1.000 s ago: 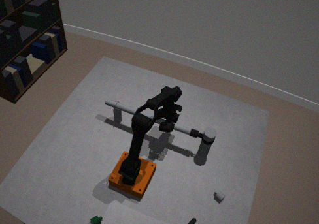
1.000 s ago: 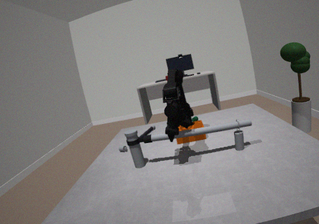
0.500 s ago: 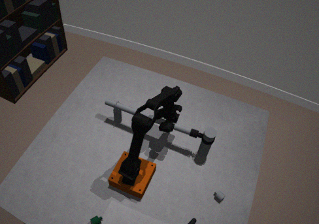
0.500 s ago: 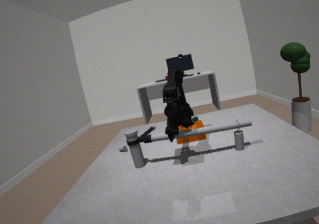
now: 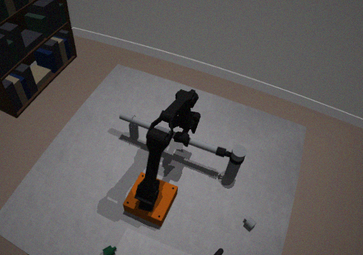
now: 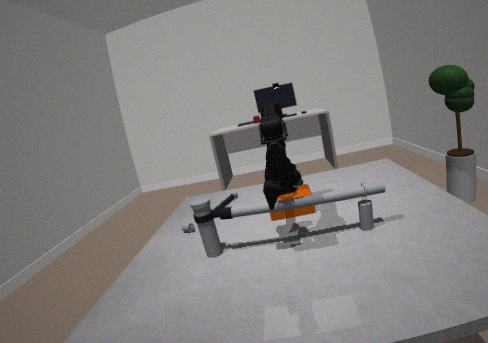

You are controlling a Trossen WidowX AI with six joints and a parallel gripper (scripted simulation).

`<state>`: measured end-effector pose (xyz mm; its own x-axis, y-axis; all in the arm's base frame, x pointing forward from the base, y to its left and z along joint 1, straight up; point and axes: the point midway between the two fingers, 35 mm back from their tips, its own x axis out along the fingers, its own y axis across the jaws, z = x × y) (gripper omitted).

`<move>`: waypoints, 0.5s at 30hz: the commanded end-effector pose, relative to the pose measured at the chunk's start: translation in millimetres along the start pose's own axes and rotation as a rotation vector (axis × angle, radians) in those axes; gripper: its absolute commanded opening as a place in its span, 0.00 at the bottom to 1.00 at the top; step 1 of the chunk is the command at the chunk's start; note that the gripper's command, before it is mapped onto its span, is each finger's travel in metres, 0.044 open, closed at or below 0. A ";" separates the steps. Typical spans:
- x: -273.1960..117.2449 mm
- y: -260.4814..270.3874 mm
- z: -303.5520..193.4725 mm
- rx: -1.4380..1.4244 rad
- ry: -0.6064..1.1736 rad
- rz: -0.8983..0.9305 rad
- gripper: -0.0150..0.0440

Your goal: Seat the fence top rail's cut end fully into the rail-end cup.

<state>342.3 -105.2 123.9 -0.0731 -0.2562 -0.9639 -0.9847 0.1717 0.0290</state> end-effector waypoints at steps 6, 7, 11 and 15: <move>-22.6 0.9 2.2 -0.001 0.000 -0.004 1.00; -30.3 1.6 2.2 -0.001 -0.001 -0.004 1.00; -53.8 5.3 2.1 -0.001 -0.001 -0.003 1.00; -53.8 5.3 2.1 -0.001 -0.001 -0.003 1.00</move>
<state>342.1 -89.1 171.6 -0.0681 -0.2581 -0.9637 -0.9864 0.1620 0.0264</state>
